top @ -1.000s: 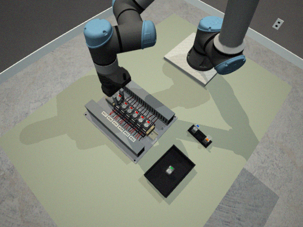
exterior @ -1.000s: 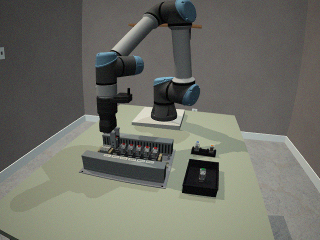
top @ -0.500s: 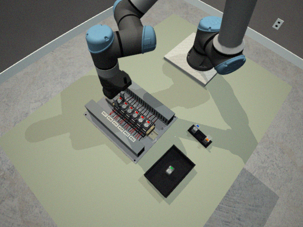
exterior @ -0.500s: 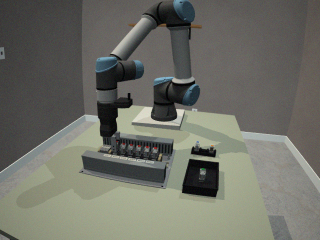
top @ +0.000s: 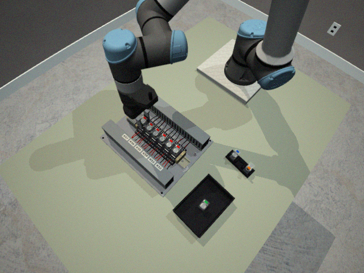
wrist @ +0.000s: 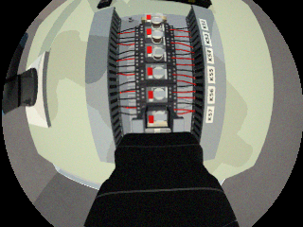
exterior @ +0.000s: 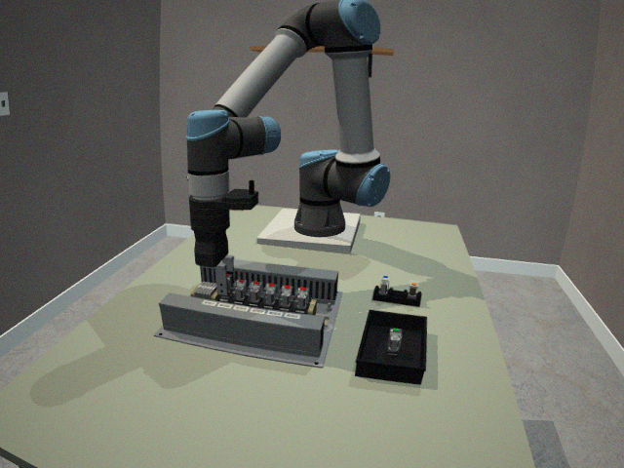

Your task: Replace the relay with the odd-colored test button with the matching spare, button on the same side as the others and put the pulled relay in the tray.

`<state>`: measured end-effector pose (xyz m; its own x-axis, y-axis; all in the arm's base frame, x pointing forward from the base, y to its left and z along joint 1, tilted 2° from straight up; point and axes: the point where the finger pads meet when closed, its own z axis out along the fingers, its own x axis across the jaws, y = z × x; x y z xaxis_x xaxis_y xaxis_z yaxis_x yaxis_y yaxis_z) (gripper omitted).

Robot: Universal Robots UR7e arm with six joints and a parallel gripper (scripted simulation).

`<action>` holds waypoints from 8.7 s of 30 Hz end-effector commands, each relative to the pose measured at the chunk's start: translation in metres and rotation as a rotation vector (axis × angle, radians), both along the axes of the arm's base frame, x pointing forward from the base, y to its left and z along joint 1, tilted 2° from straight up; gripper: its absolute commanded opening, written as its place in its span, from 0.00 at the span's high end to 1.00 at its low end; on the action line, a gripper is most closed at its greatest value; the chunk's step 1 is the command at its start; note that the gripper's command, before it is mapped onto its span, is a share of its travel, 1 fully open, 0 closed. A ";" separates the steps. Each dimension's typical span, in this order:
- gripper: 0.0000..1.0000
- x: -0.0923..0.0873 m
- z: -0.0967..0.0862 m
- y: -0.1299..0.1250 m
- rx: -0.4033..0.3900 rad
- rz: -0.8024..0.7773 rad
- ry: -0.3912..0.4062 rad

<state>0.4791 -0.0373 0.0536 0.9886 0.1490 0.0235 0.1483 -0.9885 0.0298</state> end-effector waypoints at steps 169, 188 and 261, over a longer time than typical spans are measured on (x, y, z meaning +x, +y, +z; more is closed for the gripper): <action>1.00 0.000 -0.002 0.000 0.000 0.000 -0.001; 1.00 0.001 -0.003 0.000 0.000 0.000 -0.001; 0.00 0.001 -0.008 -0.001 -0.002 0.000 -0.002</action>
<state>0.4795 -0.0380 0.0449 0.9885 0.1495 0.0242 0.1487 -0.9884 0.0315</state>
